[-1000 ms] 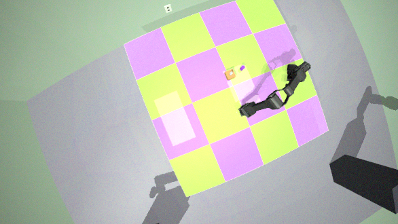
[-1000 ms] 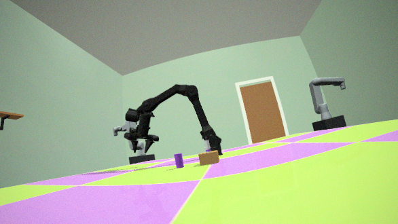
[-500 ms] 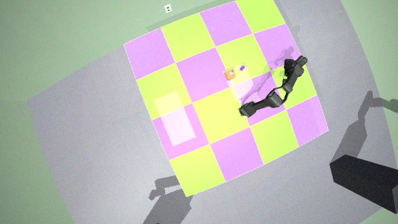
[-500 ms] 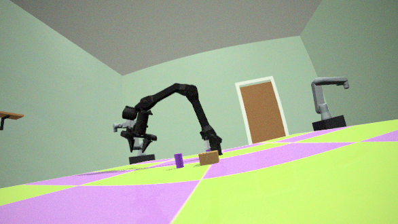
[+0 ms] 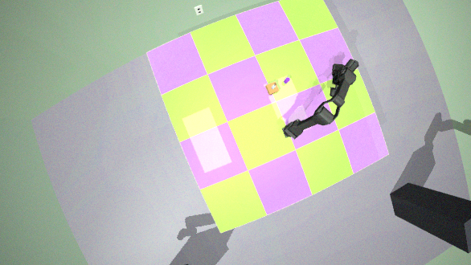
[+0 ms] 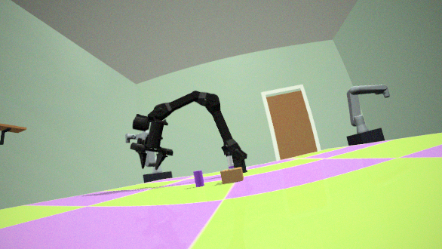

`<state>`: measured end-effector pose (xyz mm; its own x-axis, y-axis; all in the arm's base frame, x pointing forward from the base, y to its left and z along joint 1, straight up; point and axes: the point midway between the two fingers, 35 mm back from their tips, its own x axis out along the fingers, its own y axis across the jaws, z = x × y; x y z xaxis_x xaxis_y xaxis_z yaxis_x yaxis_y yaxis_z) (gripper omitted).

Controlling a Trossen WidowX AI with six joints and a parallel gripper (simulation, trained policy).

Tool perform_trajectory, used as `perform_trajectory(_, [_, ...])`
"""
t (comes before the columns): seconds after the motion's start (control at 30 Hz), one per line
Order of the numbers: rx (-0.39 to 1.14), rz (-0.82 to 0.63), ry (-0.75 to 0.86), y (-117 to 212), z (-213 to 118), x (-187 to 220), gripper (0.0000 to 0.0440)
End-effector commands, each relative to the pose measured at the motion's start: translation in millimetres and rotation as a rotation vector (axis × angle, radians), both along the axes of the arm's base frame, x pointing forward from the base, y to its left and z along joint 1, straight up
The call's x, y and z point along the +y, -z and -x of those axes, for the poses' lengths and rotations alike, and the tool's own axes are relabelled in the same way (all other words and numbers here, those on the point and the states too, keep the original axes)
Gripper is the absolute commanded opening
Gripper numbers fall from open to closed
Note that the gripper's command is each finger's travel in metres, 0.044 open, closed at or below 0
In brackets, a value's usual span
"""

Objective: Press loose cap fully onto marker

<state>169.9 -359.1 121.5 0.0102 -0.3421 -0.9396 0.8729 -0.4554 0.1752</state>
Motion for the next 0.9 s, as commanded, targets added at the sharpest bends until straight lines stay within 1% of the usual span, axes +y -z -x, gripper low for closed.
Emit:
perform_trajectory(0.0, [-0.017,-0.007,-0.002,-2,-11,4,0.0310])
perform_trajectory(0.87, [-0.071,-0.072,-0.029,-6,-76,42,0.0313])
